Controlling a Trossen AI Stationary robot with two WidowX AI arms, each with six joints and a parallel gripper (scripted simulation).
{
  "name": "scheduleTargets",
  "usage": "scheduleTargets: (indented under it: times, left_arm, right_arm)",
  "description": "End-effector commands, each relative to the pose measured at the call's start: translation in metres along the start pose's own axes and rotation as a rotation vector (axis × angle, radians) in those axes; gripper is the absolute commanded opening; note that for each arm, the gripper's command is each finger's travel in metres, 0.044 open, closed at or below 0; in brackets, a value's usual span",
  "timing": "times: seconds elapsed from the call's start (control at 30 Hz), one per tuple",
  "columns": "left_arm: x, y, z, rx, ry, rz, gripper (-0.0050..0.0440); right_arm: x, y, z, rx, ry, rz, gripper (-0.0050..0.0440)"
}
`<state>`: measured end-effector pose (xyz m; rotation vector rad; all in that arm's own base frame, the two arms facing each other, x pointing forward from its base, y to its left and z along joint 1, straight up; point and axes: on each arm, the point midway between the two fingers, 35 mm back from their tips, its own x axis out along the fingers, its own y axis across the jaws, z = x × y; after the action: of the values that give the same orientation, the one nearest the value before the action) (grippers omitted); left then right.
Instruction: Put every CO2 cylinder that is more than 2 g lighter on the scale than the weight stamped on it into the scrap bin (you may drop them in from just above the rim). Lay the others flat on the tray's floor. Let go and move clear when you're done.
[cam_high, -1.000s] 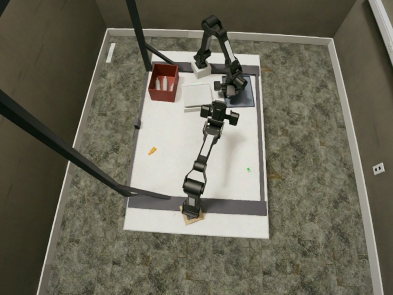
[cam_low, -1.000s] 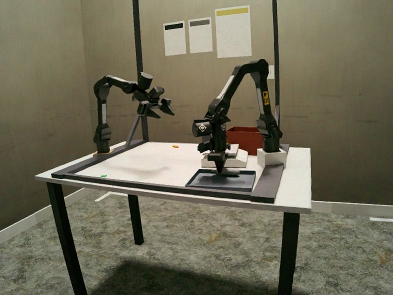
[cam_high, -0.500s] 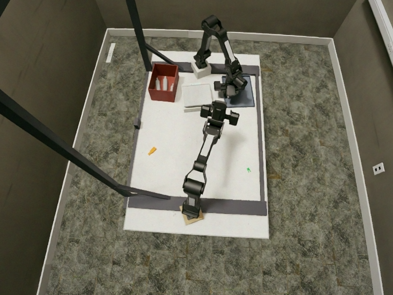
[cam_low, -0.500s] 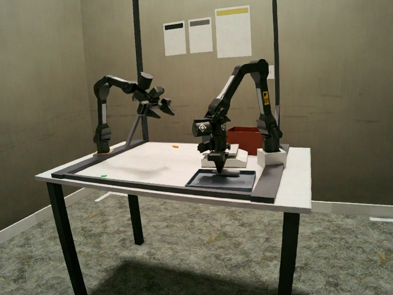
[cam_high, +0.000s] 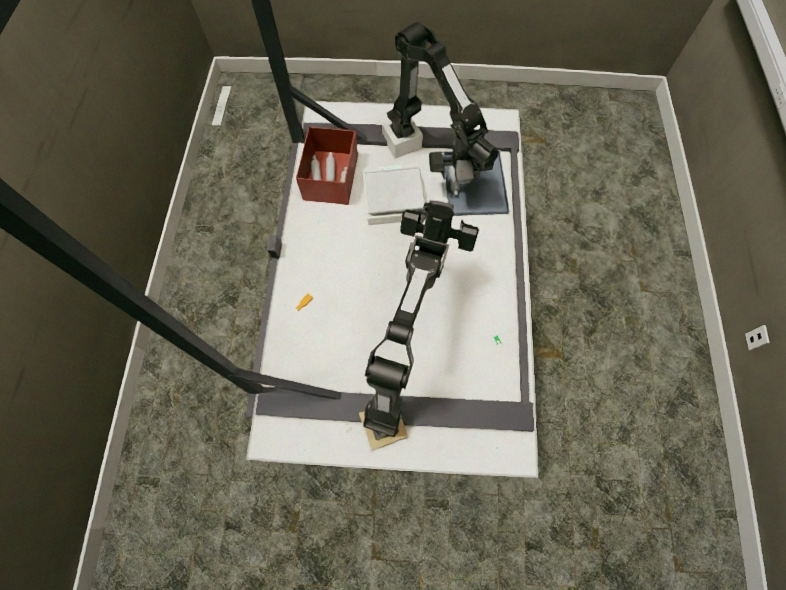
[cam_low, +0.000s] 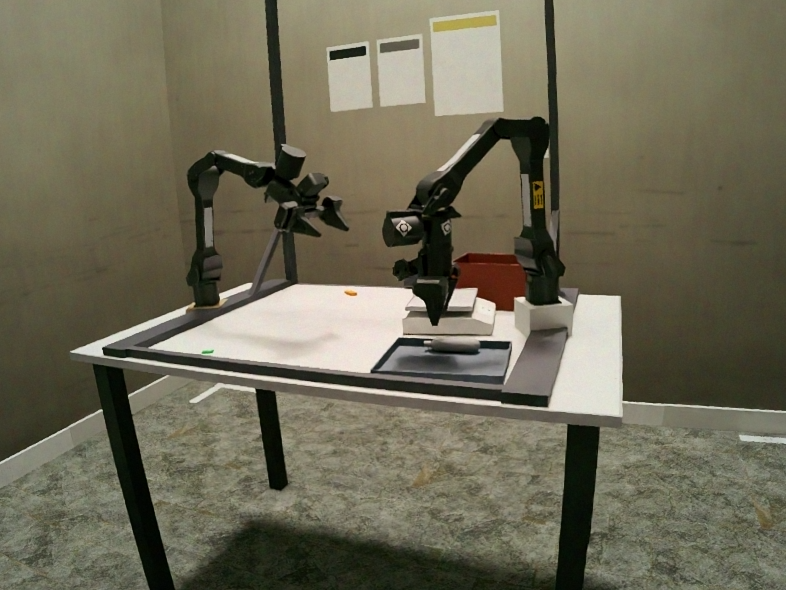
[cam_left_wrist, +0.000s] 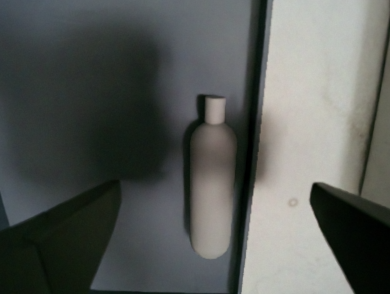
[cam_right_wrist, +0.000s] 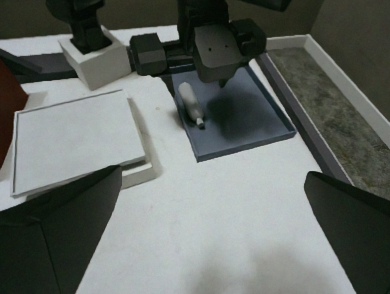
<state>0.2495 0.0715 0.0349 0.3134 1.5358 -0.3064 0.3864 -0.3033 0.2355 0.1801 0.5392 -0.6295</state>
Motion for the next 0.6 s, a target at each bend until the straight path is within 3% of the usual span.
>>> scheduleTargets:
  times: [0.0,0.23,0.3,0.43,0.57]
  left_arm:
    - [-0.020,0.001,0.003,-0.010,-0.041,0.014,0.0440]
    - [-0.061,-0.005,0.011,-0.057,-0.261,0.055,0.0440]
    - [-0.061,-0.005,0.011,-0.057,-0.261,0.055,0.0440]
    - [-0.098,-0.010,0.020,-0.095,-0.462,0.095,0.0440]
    - [-0.128,-0.016,0.028,-0.121,-0.627,0.127,0.0440]
  right_arm:
    - [-0.017,0.009,0.013,-0.008,-0.051,0.014,0.0440]
    - [-0.075,0.082,0.015,-0.077,-0.198,0.155,0.0440]
    - [-0.075,0.082,0.015,-0.077,-0.198,0.155,0.0440]
    - [-0.125,0.128,0.007,-0.119,-0.314,0.279,0.0440]
    - [-0.162,0.155,-0.005,-0.140,-0.397,0.373,0.0440]
